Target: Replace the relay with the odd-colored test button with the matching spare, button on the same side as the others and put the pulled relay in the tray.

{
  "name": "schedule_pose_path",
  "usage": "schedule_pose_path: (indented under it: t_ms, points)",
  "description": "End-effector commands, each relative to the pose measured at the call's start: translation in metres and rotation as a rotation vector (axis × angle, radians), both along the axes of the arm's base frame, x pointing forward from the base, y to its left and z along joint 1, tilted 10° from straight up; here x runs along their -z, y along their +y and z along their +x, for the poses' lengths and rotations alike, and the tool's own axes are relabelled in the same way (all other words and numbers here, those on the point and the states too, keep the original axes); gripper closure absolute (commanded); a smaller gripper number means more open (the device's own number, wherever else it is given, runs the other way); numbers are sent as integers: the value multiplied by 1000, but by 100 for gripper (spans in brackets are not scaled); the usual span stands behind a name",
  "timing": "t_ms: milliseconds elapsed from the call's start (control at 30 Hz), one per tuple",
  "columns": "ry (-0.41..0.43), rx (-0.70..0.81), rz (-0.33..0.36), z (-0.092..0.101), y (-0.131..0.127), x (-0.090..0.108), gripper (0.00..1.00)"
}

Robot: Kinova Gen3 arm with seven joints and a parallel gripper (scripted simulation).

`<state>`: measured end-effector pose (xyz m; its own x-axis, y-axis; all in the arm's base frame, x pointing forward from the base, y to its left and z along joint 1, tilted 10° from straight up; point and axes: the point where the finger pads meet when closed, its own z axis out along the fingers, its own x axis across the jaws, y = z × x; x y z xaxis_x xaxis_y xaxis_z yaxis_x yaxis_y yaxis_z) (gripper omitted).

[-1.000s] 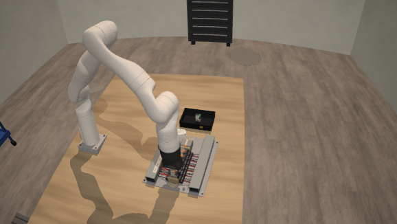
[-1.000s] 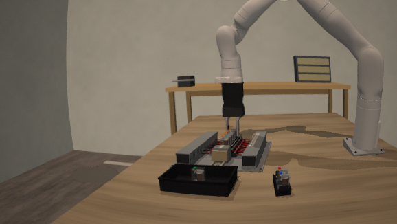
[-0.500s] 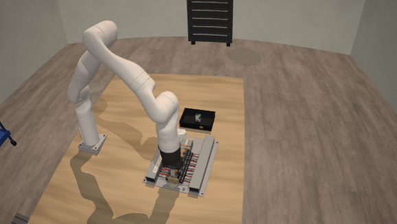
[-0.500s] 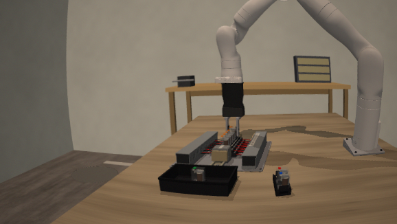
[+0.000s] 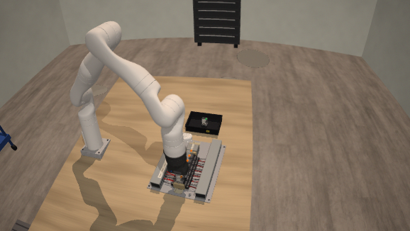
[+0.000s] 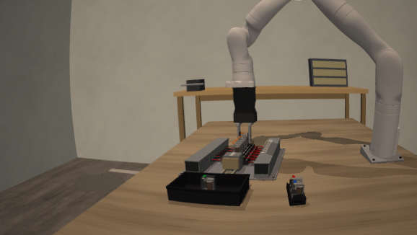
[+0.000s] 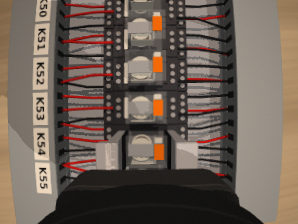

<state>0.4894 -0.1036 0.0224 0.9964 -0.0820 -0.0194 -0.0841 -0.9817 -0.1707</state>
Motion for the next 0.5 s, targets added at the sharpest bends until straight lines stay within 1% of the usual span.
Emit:
schedule_pose_path:
  t_ms: [0, 467]
  points:
    - [-2, 0, -1, 1, 0, -1, 100]
    - [-2, 0, -1, 1, 0, 0, 100]
